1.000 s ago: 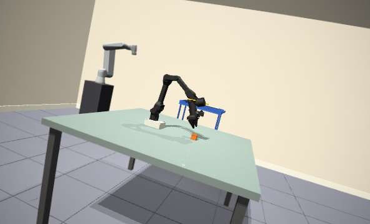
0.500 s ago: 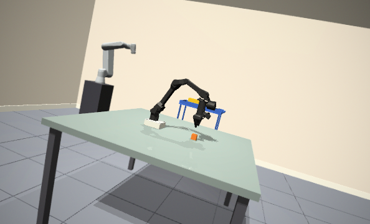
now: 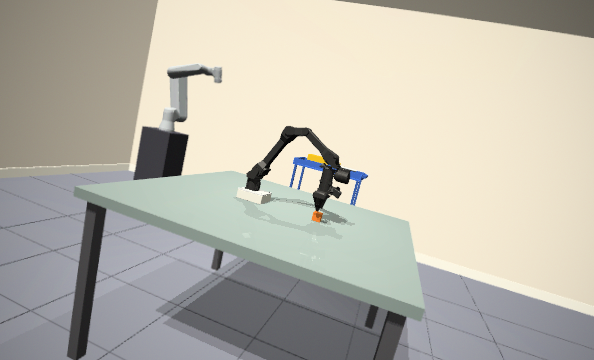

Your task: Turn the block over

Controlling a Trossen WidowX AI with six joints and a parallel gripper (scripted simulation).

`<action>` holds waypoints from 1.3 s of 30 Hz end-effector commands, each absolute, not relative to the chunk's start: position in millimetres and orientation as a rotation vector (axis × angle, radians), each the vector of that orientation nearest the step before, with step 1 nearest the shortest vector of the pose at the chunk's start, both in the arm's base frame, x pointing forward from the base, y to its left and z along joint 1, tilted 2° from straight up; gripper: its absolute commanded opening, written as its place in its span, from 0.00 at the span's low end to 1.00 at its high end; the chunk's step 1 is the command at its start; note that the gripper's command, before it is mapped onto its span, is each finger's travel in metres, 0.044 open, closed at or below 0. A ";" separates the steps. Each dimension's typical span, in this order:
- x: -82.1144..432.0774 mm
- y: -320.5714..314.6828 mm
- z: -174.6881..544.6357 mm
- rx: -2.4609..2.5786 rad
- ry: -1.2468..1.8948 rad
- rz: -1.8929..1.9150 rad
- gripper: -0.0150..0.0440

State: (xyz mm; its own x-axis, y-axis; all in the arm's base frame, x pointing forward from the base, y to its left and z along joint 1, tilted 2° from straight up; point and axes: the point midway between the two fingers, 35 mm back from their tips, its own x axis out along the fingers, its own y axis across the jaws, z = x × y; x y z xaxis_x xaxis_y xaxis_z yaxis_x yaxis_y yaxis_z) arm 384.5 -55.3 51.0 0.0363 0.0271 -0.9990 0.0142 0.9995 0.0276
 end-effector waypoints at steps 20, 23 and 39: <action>384.5 -55.0 19.5 0.034 1.538 0.005 0.91; 384.5 -55.0 19.5 0.034 1.538 0.005 0.78; 384.5 -55.0 19.5 0.034 1.538 0.005 0.46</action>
